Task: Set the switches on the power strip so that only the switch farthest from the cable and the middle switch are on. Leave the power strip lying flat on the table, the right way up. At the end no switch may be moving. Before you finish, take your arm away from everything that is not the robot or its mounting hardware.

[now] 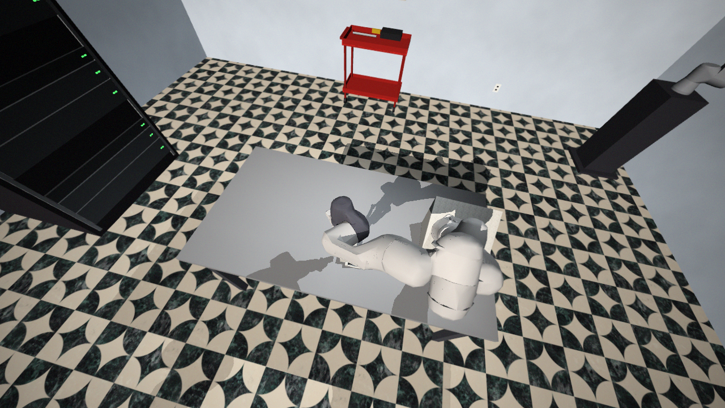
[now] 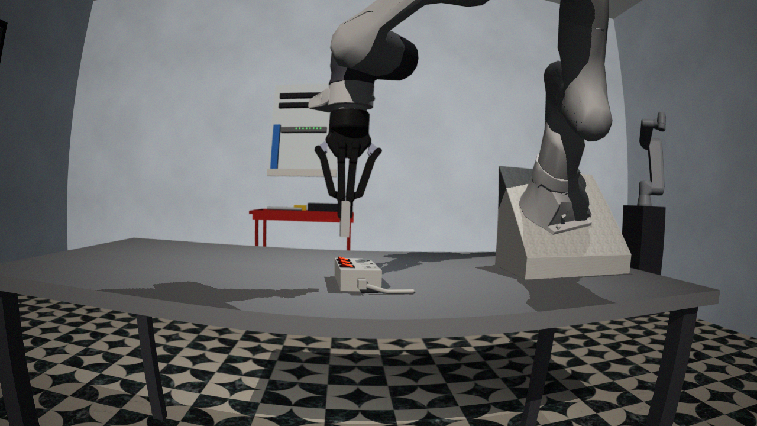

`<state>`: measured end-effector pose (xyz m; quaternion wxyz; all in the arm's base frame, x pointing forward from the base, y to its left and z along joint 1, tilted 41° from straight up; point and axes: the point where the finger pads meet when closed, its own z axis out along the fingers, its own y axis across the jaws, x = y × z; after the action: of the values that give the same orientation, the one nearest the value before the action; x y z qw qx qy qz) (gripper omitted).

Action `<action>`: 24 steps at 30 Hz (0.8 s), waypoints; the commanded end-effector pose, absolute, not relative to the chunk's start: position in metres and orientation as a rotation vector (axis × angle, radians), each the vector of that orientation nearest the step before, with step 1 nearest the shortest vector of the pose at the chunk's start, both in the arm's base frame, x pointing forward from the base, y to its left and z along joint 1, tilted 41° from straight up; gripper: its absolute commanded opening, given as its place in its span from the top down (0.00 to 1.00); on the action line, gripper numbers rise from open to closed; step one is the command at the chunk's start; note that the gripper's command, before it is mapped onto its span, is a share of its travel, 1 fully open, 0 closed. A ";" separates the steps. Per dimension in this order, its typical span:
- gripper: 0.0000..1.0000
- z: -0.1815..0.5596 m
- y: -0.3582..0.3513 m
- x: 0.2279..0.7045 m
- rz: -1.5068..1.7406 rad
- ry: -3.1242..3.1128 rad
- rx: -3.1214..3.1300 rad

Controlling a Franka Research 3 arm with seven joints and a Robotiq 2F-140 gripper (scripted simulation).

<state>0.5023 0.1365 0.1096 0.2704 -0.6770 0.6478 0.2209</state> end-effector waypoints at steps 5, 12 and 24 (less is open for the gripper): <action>1.00 0.110 0.137 0.502 0.602 1.751 -1.822; 1.00 0.109 0.138 0.502 0.602 1.751 -1.822; 1.00 0.104 0.142 0.502 0.603 1.750 -1.822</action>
<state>0.5005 0.1401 0.1051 0.2681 -0.6759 0.6486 0.2248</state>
